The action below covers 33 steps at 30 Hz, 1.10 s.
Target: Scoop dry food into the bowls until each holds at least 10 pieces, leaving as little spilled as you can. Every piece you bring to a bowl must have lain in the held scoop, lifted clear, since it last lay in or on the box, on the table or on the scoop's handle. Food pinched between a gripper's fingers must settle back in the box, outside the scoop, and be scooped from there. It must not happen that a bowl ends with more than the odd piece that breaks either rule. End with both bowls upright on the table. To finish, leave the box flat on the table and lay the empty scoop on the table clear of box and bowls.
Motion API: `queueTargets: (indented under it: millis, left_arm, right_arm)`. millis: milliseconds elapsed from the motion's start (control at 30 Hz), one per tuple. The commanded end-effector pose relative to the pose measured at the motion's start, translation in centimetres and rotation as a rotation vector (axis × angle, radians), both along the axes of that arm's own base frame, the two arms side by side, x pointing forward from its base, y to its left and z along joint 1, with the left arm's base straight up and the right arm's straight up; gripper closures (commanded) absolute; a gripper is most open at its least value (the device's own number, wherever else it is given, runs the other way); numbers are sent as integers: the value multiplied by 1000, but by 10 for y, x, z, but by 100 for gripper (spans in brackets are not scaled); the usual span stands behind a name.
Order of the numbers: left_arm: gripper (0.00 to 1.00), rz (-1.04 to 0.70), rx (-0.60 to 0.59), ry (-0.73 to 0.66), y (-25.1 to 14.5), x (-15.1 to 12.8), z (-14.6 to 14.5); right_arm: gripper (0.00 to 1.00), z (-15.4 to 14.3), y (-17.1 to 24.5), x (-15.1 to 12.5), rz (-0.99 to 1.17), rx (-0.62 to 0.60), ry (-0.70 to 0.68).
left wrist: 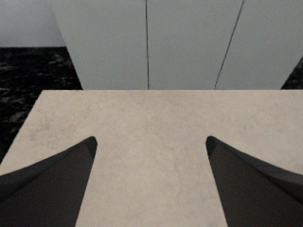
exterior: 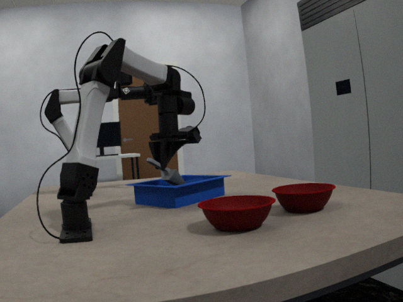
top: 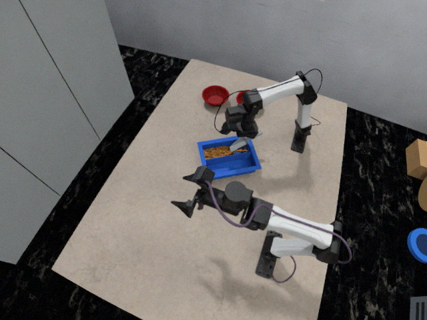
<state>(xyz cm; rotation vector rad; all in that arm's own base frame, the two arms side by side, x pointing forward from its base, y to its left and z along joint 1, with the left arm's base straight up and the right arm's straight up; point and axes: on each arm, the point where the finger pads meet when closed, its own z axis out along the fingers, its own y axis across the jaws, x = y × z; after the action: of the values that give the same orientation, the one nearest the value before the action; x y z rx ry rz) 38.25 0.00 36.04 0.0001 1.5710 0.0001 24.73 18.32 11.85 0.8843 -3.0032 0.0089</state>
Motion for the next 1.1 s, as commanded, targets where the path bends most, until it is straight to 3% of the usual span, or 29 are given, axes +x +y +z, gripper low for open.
queueTargets:
  millis: [0,100,200,400,667,1067]
  left_arm:
    - [0,0,-1,-51,0,-2,19]
    - [0,0,-1,-51,0,-2,19]
    - [0,0,-1,-51,0,-2,19]
    - [0,0,-1,-51,0,-2,19]
    - [0,0,-1,-51,0,-2,19]
    - [0,0,-1,-51,0,-2,19]
  right_arm:
    - [100,18,6,1,2,37,-44]
    - [100,19,2,3,1,36,-44]
    - [100,-12,6,2,17,3,2]
    - [100,-19,7,4,18,3,2]
    - [100,2,8,14,6,50,-62]
    - [100,-10,13,8,18,18,-18]
